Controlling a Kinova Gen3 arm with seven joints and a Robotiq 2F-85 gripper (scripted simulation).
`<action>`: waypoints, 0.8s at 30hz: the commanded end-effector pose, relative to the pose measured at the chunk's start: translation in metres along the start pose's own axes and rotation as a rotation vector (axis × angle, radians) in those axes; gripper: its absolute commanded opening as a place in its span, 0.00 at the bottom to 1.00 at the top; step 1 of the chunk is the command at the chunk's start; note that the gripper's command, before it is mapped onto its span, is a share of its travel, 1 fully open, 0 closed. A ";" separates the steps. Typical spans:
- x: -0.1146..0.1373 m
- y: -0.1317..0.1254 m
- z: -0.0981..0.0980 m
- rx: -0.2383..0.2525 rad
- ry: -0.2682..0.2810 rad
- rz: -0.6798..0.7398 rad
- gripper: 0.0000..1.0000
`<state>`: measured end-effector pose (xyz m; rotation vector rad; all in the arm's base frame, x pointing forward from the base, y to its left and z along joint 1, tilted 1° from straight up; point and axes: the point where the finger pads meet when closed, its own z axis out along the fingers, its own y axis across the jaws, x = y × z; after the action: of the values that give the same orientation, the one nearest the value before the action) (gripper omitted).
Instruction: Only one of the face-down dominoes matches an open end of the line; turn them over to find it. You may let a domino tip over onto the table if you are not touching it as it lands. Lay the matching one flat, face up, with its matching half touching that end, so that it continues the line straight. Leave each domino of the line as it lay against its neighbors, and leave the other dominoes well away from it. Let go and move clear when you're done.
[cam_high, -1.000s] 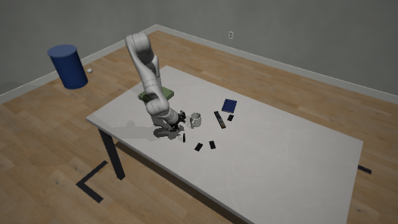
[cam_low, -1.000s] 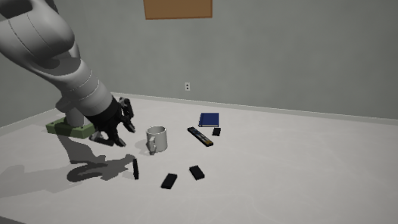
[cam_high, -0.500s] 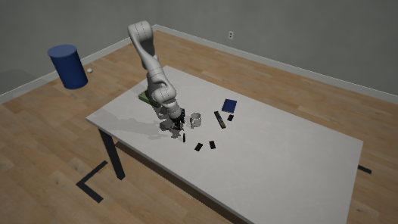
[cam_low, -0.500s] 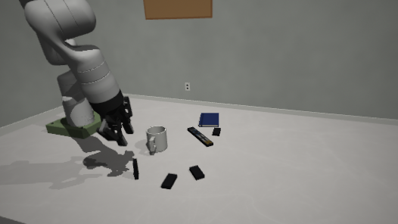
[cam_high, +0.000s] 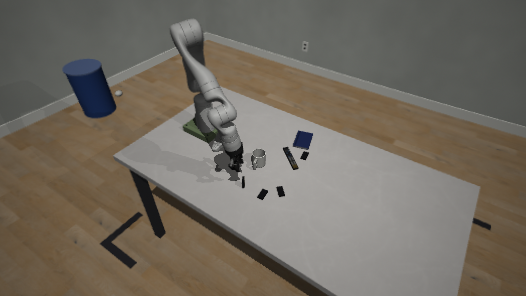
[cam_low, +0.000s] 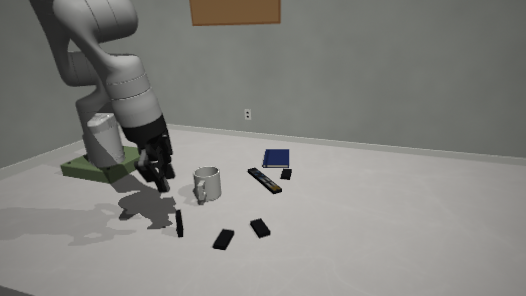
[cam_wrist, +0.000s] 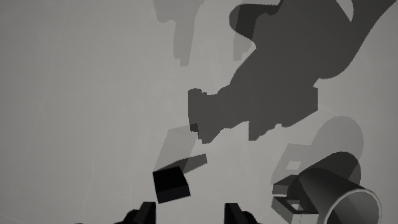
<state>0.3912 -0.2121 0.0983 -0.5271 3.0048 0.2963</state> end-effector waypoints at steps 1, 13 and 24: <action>0.000 0.000 -0.001 0.039 -0.004 -0.048 0.49; 0.000 -0.001 0.000 0.097 -0.004 -0.126 0.49; 0.000 -0.002 0.000 0.129 -0.004 -0.168 0.49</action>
<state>0.3912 -0.2135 0.0978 -0.7442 2.9321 0.1057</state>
